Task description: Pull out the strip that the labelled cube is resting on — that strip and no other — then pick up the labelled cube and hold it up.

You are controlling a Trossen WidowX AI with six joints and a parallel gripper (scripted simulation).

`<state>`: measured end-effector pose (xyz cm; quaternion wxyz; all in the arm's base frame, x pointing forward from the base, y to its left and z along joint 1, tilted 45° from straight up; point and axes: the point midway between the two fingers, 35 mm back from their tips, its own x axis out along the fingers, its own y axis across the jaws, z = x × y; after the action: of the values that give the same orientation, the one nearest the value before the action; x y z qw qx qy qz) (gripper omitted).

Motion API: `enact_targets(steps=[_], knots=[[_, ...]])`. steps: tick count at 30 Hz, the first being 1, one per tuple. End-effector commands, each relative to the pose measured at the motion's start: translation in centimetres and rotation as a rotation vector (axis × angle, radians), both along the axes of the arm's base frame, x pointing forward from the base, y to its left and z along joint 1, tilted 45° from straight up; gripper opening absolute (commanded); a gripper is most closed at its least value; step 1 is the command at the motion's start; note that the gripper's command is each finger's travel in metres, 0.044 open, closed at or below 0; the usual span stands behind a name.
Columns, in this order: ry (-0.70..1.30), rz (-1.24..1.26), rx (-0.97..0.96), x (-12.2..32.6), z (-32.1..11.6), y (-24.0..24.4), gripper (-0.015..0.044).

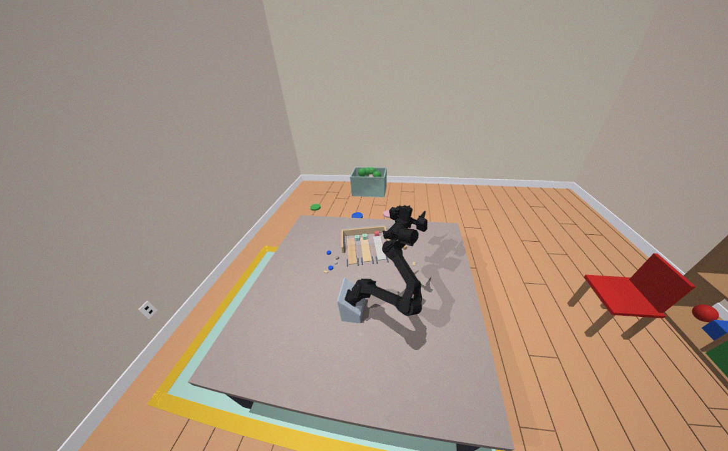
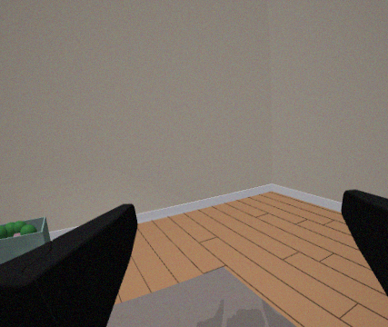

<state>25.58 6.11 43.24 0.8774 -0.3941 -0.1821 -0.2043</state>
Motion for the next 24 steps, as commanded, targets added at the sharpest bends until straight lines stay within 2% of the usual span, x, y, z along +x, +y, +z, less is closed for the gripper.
enact_targets(steps=[1,10,19,21,24], knots=[[0.145,0.039,0.019,3.3,-4.9,2.1,0.04],[0.518,0.052,0.099,8.1,-19.4,5.0,0.04],[0.858,-0.096,0.183,7.0,-34.4,3.5,0.04],[0.898,-0.128,0.192,6.4,-36.2,3.0,0.04],[0.903,-0.132,0.193,6.3,-36.4,2.9,0.04]])
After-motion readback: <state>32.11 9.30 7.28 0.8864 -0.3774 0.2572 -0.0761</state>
